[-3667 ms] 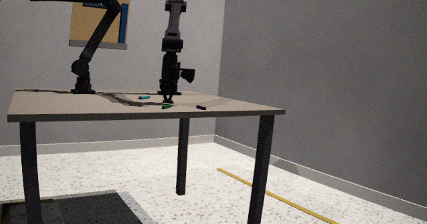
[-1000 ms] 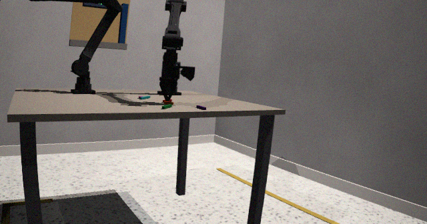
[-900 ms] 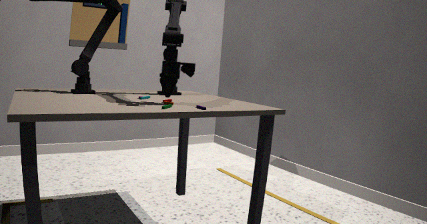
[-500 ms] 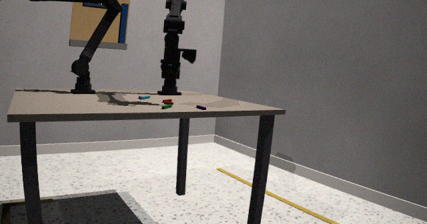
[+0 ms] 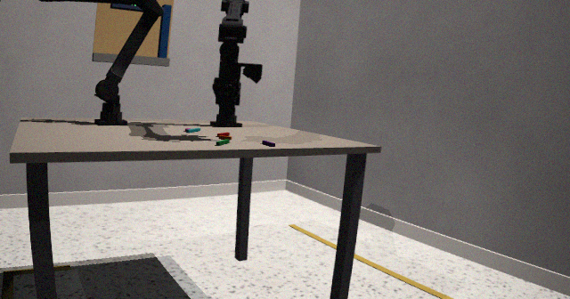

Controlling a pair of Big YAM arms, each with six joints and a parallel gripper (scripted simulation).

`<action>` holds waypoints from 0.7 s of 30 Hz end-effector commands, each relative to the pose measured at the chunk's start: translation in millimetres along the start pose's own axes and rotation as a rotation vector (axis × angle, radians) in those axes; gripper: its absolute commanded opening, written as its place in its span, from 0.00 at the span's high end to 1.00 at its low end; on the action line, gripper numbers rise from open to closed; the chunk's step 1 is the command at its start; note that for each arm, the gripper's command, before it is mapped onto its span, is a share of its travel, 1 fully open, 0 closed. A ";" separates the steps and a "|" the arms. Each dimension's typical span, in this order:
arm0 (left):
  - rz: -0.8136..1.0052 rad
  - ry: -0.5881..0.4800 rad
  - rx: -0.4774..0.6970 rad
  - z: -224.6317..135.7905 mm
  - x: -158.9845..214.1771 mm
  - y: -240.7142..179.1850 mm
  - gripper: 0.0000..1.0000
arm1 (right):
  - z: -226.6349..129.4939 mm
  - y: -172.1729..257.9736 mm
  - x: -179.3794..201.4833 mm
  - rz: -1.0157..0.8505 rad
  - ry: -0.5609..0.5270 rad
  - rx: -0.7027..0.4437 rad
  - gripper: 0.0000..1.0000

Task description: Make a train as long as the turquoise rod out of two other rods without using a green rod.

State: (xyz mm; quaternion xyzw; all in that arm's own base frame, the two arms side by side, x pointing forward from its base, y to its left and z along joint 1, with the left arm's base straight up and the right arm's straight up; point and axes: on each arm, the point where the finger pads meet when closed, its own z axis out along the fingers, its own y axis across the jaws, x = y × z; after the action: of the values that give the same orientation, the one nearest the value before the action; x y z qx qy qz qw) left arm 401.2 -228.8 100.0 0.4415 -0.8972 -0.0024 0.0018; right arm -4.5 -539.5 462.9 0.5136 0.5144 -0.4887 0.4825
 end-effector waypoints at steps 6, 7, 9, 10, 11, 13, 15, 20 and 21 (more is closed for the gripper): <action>-0.002 -0.008 0.058 -19.6 -6.8 -18.2 0.00 | 3.2 3.0 -37.9 0.007 -0.057 -0.004 0.00; -0.002 -0.008 0.058 -19.6 -6.8 -18.2 0.00 | 3.2 3.0 -37.9 0.007 -0.057 -0.004 0.00; -0.002 -0.008 0.058 -19.6 -6.8 -18.2 0.00 | 3.2 3.0 -37.9 0.007 -0.057 -0.004 0.00; -0.002 -0.008 0.058 -19.6 -6.8 -18.2 0.00 | 3.2 3.0 -37.9 0.007 -0.057 -0.004 0.00; -0.002 -0.008 0.058 -19.6 -6.8 -18.2 0.00 | 3.2 3.0 -37.9 0.007 -0.057 -0.004 0.00; 0.000 -0.009 0.058 -19.7 -7.2 -18.7 0.00 | 3.2 3.0 -37.9 0.007 -0.057 -0.004 0.00; 0.012 -0.009 0.058 -18.4 -11.6 -25.8 0.00 | 3.2 3.0 -37.9 0.007 -0.057 -0.004 0.00; 0.173 -0.013 0.047 -16.2 -33.1 -35.1 0.00 | 3.2 3.0 -37.9 0.007 -0.057 -0.004 0.00; 0.229 -0.014 0.047 -15.3 -40.7 -39.0 0.00 | 3.2 3.0 -37.9 0.007 -0.057 -0.004 0.00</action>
State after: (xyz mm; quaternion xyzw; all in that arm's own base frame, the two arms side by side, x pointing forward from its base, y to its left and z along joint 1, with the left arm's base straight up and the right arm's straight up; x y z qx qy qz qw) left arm 415.9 -222.1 95.1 0.4001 -0.9164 -0.0055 0.0030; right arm -4.5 -539.5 462.9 0.5136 0.5144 -0.4887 0.4825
